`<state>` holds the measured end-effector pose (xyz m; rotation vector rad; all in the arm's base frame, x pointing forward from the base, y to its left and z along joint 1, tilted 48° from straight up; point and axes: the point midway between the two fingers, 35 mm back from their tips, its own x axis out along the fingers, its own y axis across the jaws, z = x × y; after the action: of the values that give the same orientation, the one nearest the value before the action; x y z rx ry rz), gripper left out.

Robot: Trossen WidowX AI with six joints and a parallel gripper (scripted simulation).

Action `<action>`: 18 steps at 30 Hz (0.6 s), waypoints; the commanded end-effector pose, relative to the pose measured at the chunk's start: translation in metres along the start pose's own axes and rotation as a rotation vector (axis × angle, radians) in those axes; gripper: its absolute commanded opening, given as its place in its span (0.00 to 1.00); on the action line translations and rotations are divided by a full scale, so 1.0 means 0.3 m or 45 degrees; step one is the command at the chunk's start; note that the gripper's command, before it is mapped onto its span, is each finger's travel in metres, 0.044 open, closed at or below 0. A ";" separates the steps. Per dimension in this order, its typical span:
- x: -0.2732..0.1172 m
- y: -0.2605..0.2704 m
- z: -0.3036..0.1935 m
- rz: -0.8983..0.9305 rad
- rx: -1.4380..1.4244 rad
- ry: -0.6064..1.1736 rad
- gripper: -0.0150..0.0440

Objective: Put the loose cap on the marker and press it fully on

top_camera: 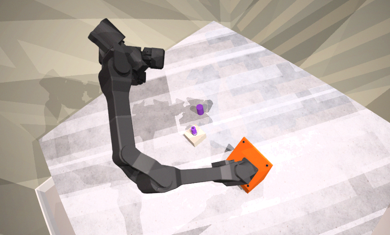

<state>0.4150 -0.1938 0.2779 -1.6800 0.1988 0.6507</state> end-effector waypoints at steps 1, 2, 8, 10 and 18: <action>0.150 0.190 0.043 0.186 0.260 -0.164 0.69; 0.181 0.233 0.059 0.232 0.321 -0.203 0.69; 0.329 0.494 0.189 0.534 0.693 -0.427 0.69; 0.367 0.585 0.249 0.657 0.829 -0.502 0.69; 0.421 0.820 0.442 1.041 1.206 -0.695 0.69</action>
<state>0.3738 -0.1054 0.0090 -0.5374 0.6337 1.2841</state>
